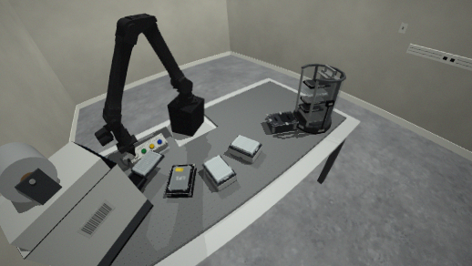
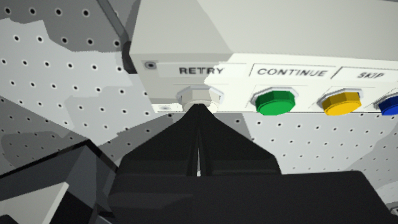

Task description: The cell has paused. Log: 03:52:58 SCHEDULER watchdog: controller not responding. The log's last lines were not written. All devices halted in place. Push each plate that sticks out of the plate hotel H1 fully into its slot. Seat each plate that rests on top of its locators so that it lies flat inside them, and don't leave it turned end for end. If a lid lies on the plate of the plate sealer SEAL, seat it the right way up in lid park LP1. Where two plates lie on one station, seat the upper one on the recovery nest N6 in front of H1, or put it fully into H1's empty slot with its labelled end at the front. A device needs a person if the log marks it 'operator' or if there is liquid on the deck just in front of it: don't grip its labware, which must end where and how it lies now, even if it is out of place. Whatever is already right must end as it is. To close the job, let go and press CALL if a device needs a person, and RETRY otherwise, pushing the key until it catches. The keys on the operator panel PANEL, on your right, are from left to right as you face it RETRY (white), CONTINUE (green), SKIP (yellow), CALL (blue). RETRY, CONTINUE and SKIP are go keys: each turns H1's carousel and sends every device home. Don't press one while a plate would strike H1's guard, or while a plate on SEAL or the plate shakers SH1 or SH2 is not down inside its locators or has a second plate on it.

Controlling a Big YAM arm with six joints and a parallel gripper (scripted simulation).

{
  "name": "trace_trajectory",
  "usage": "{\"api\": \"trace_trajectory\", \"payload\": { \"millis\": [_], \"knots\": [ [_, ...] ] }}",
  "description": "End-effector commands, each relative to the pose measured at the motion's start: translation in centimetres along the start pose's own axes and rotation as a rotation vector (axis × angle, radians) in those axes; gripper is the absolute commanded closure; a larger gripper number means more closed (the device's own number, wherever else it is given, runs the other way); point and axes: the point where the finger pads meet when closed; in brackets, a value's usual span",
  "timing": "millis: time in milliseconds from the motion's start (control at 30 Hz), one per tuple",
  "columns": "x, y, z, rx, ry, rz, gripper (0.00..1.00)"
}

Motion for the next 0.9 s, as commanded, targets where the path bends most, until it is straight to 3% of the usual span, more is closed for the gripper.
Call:
{"api": "trace_trajectory", "payload": {
  "millis": [0, 867],
  "knots": [
    [-0.16, 0.95, -0.36, -0.005, 0.007, -0.001, 1.00],
    [0.02, 1.74, -0.56, -0.005, 0.008, -0.003, 1.00]
  ]
}}
Point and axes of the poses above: the point where the finger pads meet when closed, its own y axis out along the fingers, its own z axis across the jaws, x = y × z
